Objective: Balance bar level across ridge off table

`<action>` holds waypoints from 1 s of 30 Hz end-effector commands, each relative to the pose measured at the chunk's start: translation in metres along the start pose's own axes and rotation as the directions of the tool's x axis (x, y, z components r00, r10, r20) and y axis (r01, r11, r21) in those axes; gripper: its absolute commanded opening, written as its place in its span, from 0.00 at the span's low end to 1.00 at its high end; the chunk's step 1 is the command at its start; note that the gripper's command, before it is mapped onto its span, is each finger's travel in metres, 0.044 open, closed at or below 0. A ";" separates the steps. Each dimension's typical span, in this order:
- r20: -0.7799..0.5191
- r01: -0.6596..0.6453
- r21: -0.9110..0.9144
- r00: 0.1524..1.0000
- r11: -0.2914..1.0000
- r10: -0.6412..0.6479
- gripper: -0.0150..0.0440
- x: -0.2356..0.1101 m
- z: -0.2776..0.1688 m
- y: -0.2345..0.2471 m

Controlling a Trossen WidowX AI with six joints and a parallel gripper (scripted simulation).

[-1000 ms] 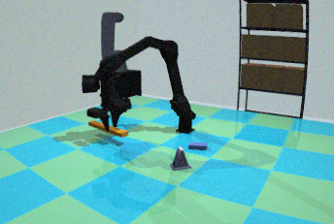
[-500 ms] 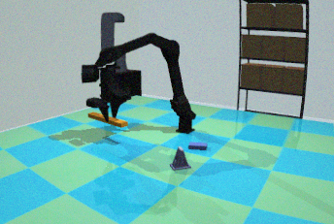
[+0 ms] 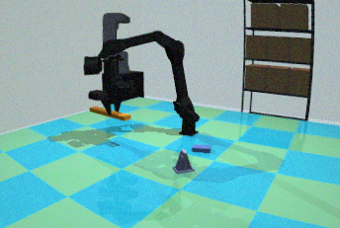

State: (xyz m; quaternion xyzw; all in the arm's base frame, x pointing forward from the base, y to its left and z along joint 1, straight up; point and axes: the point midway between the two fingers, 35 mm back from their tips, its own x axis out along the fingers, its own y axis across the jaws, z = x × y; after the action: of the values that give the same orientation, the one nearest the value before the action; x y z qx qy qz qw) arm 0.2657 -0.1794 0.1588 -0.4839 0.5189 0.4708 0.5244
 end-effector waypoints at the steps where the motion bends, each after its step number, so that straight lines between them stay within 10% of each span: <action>1: -0.006 0.006 -0.030 1.000 1.000 -0.006 0.25 -0.004 0.008 -0.006; 30: 0.002 0.010 -0.297 1.000 0.955 -0.010 0.25 -0.006 0.105 -0.049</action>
State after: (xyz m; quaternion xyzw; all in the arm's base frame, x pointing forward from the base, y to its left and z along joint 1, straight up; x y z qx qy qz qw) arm 0.3185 -0.0871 0.1653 -0.5557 0.4434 0.5365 0.4547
